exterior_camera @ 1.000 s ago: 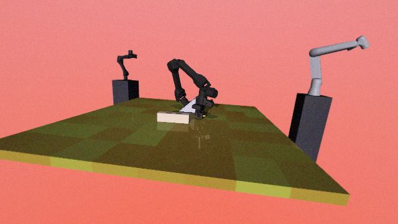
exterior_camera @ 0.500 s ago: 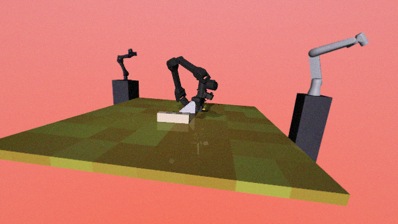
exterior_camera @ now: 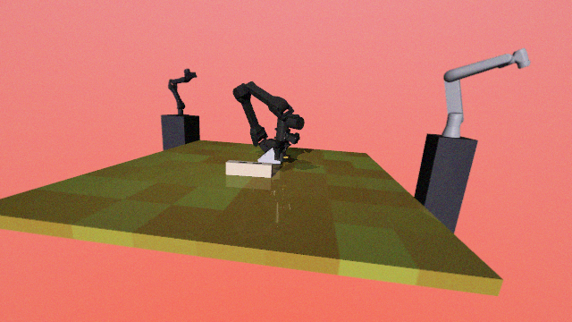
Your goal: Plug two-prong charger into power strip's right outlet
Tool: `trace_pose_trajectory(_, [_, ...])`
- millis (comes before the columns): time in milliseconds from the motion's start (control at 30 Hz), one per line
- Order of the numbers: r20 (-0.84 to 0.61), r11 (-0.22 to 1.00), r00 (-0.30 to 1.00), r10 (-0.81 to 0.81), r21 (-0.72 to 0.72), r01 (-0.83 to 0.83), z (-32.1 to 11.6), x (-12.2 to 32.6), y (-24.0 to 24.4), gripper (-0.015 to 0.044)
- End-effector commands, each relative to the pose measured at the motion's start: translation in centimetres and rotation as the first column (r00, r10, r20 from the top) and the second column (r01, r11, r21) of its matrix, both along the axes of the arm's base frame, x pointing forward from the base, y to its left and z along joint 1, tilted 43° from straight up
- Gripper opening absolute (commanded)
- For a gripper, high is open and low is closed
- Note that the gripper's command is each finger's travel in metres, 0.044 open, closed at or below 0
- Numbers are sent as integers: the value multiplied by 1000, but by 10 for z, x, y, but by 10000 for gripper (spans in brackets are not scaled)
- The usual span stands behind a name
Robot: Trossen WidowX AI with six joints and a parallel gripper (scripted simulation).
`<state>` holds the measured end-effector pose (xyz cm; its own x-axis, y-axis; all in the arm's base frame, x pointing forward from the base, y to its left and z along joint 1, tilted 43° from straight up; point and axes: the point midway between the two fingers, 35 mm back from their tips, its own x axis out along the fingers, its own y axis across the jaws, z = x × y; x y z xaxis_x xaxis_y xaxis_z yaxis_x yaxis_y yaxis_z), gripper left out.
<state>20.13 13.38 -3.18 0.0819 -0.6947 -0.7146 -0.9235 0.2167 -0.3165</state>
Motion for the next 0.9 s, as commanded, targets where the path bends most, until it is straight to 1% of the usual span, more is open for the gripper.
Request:
trace_pose_trajectory(0, [42,999,998,-40,14,40,6,4,-7,0])
trace_pose_trajectory(433, [151,984,973,-174,54,167,22,14,-32,0])
trace_pose_trajectory(867, [255,952,917,-306,102,289,37,21,-59,0])
